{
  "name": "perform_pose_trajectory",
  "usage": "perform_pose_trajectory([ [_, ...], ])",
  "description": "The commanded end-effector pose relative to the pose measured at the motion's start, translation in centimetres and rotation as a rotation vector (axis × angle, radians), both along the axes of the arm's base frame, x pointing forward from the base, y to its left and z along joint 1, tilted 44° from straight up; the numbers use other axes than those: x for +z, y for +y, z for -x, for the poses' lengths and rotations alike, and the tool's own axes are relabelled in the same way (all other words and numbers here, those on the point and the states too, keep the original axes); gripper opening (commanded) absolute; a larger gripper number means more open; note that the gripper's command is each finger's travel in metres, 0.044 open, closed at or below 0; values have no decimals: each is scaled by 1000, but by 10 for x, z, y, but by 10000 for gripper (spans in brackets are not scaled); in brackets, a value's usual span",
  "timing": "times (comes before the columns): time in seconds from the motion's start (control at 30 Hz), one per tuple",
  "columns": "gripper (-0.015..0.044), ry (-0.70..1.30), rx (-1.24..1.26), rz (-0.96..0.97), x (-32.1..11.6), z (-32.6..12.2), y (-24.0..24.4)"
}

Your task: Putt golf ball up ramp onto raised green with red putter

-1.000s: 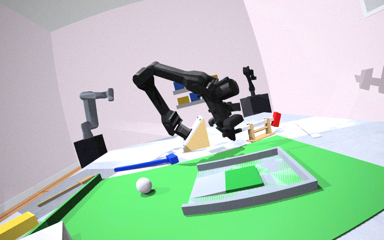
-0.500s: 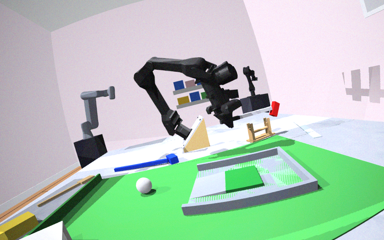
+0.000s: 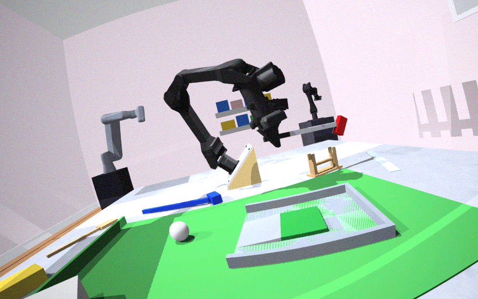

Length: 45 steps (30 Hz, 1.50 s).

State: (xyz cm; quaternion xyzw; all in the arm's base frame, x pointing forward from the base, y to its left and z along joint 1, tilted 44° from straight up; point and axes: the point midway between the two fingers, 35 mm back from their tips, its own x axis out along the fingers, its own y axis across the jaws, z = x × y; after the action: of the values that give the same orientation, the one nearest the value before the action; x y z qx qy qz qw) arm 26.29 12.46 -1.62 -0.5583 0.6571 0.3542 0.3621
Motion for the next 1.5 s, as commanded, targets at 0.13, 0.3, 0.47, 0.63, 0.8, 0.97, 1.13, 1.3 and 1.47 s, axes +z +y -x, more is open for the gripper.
perform_pose_trajectory([
  [0.13, 0, -180, -244, 45, 44, -10, -32],
  [0.3, 0, -291, -397, 79, 70, -11, -53],
  [0.47, 0, -404, -550, 112, 96, -8, -75],
  [0.63, 0, -518, -702, 146, 120, -2, -98],
  [0.8, 0, -635, -853, 178, 143, 7, -120],
  [0.97, 0, -754, -1002, 210, 165, 18, -141],
  [1.13, 0, -876, -1149, 241, 186, 33, -161],
  [1.3, 0, -1002, -1294, 271, 205, 51, -181],
  [1.47, 0, -1091, -1393, 291, 218, 65, -193],
])
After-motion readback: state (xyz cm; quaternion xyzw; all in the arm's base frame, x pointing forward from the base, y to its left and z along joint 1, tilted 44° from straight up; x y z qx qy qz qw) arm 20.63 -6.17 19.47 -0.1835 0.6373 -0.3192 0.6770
